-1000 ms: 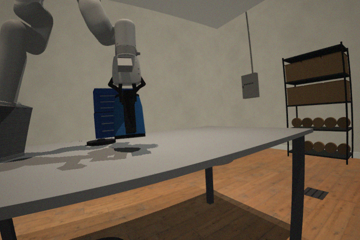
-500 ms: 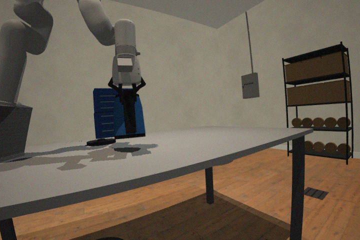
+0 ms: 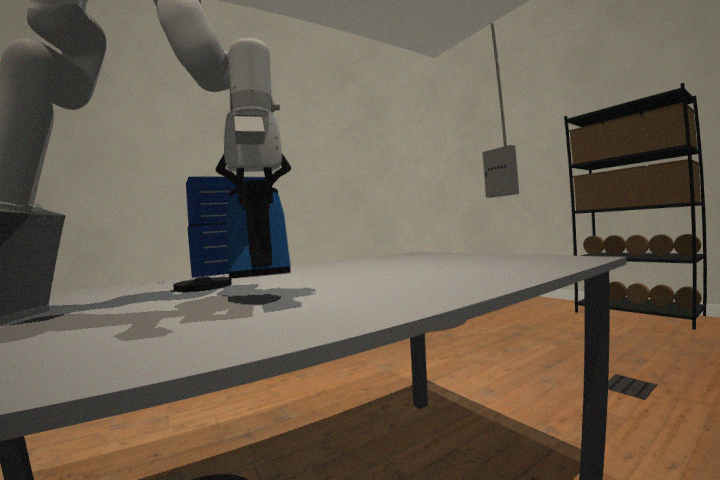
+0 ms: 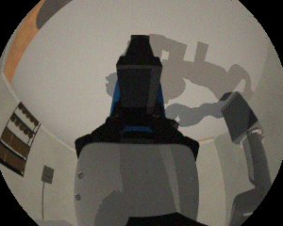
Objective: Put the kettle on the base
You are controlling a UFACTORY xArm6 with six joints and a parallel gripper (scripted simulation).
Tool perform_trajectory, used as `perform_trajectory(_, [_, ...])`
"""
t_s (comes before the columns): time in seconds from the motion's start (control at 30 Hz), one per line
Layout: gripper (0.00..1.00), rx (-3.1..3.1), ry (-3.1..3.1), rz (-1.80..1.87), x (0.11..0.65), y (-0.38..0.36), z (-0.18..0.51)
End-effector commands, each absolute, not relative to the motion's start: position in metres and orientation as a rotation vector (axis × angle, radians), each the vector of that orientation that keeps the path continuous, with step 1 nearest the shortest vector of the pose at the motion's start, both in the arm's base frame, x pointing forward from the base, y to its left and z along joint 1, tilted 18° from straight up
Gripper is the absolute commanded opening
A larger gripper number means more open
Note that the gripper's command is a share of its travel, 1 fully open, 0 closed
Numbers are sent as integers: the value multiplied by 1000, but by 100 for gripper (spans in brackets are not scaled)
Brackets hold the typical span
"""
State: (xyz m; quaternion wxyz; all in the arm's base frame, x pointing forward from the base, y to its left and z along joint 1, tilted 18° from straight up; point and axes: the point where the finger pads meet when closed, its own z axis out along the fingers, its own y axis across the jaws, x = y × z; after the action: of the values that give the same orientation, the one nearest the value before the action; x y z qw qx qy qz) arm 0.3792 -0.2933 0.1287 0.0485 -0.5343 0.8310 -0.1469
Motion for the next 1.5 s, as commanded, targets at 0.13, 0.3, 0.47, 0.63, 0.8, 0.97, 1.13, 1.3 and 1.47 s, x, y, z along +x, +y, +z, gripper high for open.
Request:
perform_trajectory(0.13, [0, -1627, 2531, -454, 380, -288, 129])
perform_trajectory(0.3, [0, -1627, 2531, -454, 380, -284, 128])
perform_trajectory(0.47, [0, -1627, 2531, -454, 379, -276, 127])
perform_trajectory(0.63, [0, -1627, 2531, -454, 379, -266, 125])
perform_trajectory(0.8, [0, -1627, 2531, -454, 379, -257, 123])
perform_trajectory(0.97, [0, -1627, 2531, -454, 378, -247, 120])
perform_trajectory(1.13, [0, -1627, 2531, -454, 378, -233, 117])
perform_trajectory(1.3, [0, -1627, 2531, -454, 377, -217, 114])
perform_trajectory(1.47, [0, -1627, 2531, -454, 377, -208, 112])
